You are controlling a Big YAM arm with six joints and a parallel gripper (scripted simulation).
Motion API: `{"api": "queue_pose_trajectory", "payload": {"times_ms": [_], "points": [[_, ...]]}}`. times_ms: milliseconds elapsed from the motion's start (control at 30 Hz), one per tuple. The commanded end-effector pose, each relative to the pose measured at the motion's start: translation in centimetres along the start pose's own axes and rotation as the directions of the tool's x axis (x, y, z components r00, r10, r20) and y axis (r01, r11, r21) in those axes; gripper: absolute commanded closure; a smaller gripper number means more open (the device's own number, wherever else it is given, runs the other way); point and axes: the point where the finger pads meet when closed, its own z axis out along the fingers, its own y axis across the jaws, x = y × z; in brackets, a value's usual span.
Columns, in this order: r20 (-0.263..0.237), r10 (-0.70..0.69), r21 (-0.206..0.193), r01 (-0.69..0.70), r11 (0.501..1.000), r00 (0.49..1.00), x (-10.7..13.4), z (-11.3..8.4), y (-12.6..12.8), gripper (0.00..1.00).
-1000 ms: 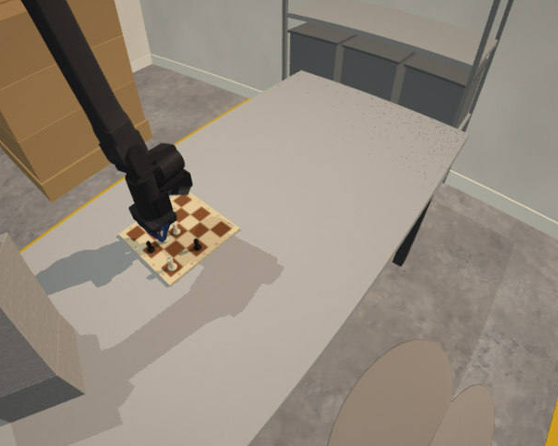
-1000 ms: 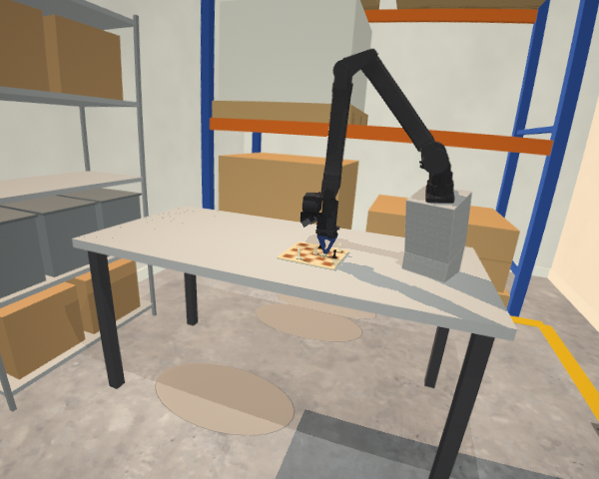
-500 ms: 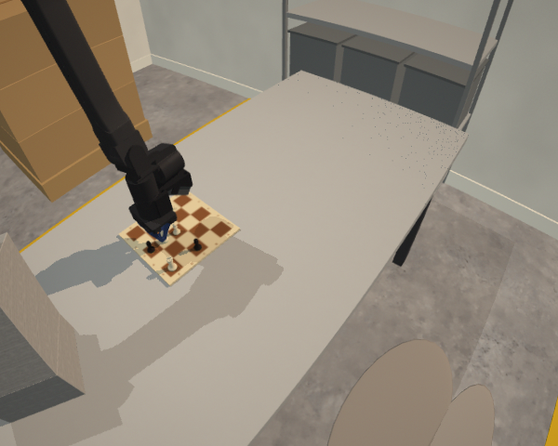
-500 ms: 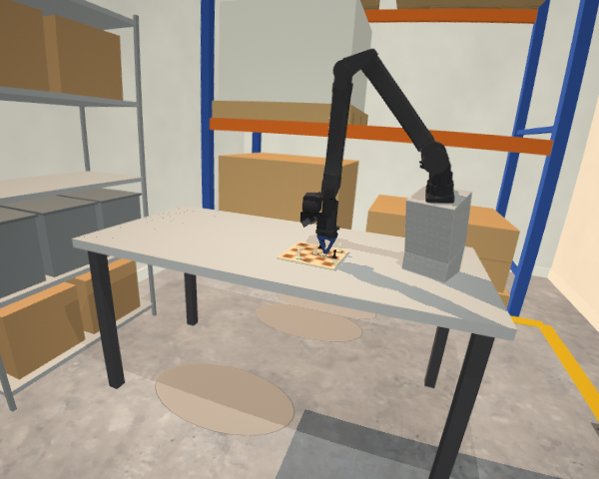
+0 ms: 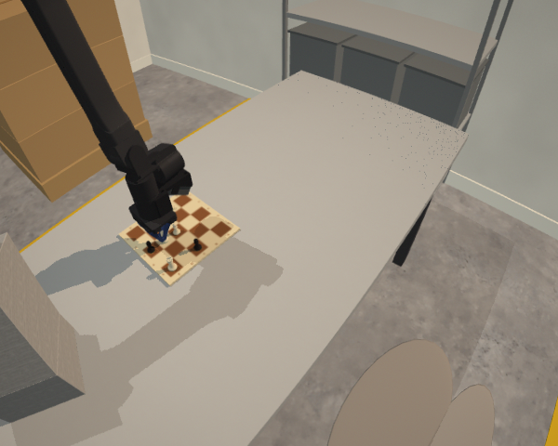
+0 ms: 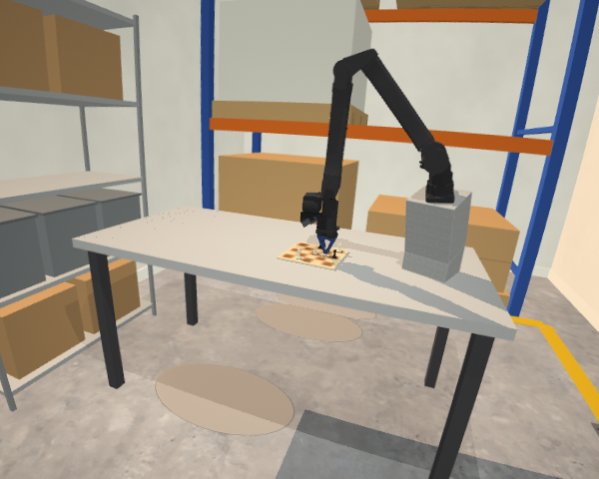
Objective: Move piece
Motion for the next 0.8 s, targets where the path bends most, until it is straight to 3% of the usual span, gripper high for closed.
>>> {"api": "queue_pose_trajectory", "payload": {"times_ms": [0,67,100,233,267,433,467,767], "points": [[0.014,0.002,0.0,-0.002,1.0,1.0,-0.78,0.39,0.22,0.94],[0.014,0.002,0.0,-0.002,1.0,1.0,-0.78,0.39,0.22,0.94],[0.014,0.002,0.0,-0.002,1.0,1.0,-0.78,0.39,0.22,0.88],[0.014,0.001,0.0,-0.001,1.0,1.0,-0.78,0.39,0.22,0.88],[0.014,0.001,0.0,-0.001,1.0,1.0,-0.78,0.39,0.22,0.81],[0.014,0.001,0.0,-0.001,1.0,1.0,-0.78,0.39,0.22,0.75],[0.014,0.001,0.0,-0.001,1.0,1.0,-0.78,0.39,0.22,0.68],[0.014,0.001,0.0,-0.001,1.0,1.0,-0.78,0.39,0.22,0.68]]}}
